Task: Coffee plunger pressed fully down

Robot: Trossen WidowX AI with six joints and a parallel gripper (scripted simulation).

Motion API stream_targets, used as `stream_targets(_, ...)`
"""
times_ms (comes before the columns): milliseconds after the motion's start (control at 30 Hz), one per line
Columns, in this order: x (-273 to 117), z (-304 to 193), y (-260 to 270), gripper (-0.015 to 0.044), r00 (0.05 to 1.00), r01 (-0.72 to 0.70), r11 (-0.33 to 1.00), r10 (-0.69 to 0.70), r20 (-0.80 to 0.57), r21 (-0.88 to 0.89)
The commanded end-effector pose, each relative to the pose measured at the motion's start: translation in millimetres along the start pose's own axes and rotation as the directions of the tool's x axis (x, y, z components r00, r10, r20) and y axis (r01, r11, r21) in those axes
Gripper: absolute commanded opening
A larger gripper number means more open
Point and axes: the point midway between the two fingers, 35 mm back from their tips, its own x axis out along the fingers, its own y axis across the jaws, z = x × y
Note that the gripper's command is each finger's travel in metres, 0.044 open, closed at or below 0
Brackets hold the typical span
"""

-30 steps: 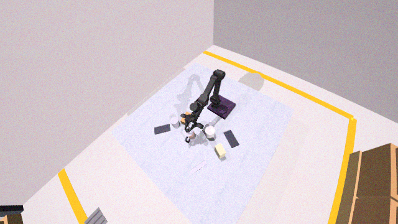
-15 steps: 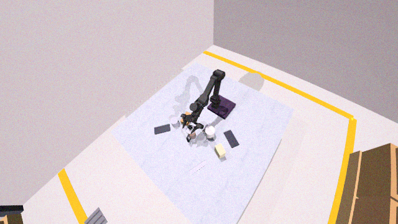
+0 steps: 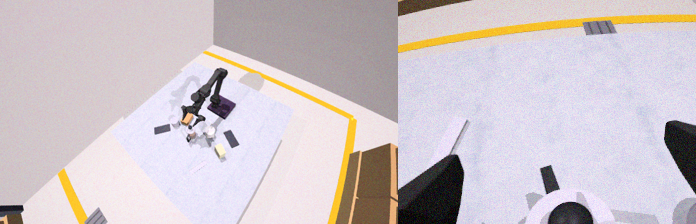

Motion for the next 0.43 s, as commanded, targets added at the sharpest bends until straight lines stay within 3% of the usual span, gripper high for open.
stream_targets(0, -6.6, -2.4, -0.1, 0.0440, 1.000, 0.002, 1.000, -0.002, -0.025, 0.003)
stream_targets(400, -6.0, -3.2, -0.1, 0.0440, 1.000, 0.002, 1.000, -0.002, -0.025, 0.003)
